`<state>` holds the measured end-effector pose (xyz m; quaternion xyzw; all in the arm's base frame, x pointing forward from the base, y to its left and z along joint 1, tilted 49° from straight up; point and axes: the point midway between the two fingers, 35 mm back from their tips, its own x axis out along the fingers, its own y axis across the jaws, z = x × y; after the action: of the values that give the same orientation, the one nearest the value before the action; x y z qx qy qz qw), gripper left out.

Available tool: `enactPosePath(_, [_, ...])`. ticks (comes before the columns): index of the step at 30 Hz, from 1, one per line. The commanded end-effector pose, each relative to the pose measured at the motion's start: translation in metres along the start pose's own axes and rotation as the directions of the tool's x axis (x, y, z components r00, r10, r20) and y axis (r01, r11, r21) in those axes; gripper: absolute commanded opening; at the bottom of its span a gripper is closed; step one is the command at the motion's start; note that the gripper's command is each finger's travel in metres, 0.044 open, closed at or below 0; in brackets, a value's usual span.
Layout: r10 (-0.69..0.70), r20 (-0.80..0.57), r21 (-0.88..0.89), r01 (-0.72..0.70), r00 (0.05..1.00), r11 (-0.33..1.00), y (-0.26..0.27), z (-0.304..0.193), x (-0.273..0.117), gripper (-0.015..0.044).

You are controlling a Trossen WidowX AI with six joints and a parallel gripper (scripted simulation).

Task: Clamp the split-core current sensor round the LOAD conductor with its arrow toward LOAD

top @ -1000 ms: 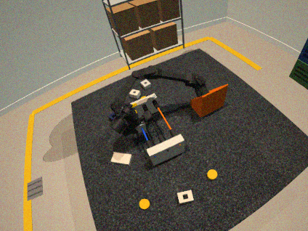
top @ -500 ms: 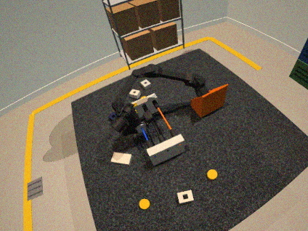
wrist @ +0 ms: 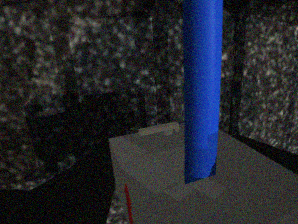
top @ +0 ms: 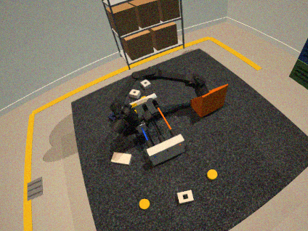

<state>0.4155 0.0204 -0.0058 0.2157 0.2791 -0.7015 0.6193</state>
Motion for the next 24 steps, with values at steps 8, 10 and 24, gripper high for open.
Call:
enactPosePath(8, [-0.010,-0.003,0.004,0.010,1.000,1.000,0.0013,0.0000,0.0041,0.0000])
enactPosePath(10, [-0.010,-0.002,0.000,0.010,1.000,1.000,-0.0001,-0.0002,0.0007,0.0053])
enactPosePath(24, [-0.010,-0.002,0.000,0.010,1.000,1.000,-0.0001,-0.0002,0.0007,0.0251])
